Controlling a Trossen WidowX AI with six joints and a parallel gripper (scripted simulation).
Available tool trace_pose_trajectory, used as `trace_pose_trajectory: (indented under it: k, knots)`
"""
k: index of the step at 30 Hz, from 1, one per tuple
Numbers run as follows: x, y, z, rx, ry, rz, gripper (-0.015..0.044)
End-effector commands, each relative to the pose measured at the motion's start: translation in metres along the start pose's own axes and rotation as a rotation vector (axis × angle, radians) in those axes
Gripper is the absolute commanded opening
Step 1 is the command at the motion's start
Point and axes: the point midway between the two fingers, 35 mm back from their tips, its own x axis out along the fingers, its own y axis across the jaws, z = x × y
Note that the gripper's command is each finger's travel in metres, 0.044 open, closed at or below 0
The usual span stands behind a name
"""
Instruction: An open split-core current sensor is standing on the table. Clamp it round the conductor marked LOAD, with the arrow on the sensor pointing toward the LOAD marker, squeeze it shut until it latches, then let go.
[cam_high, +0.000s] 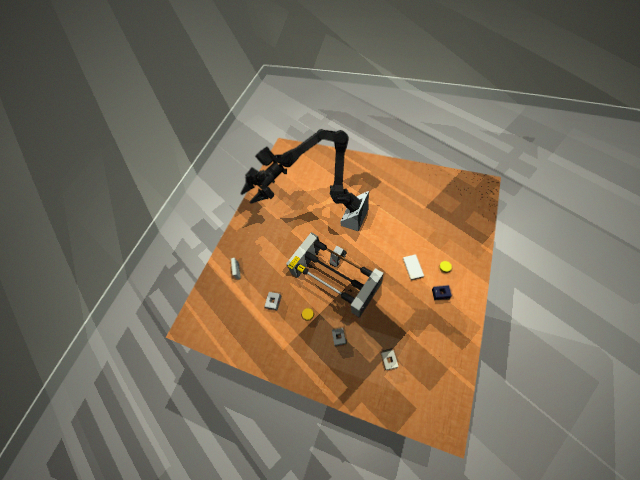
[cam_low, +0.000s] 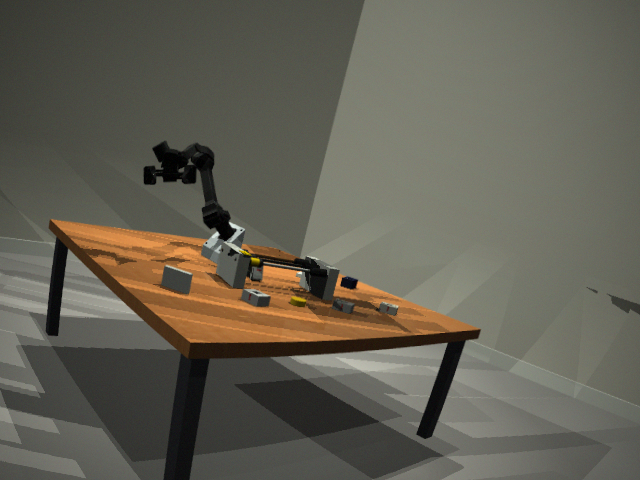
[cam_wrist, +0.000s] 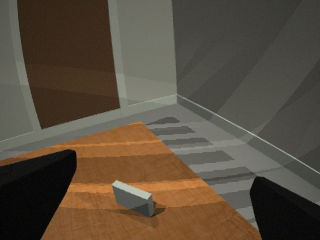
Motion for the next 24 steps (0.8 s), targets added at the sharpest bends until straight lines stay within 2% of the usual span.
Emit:
trace_pose_trajectory:
  k: [1,7,14,19,21,24]
  knots:
    - [0.020,0.041,-0.006,0.160,-0.026,0.110,0.0440]
    - [0.033,0.116,-0.008,0.377,-0.034,0.291,0.0440]
    - [0.021,0.203,-0.002,0.575,-0.008,0.492,0.0440]
    - [0.016,0.219,0.000,0.609,0.001,0.528,0.0440]
    - [0.021,0.225,-0.008,0.610,0.062,0.519,0.0440]
    - [0.033,0.249,-0.042,0.589,0.317,0.466,0.0440]
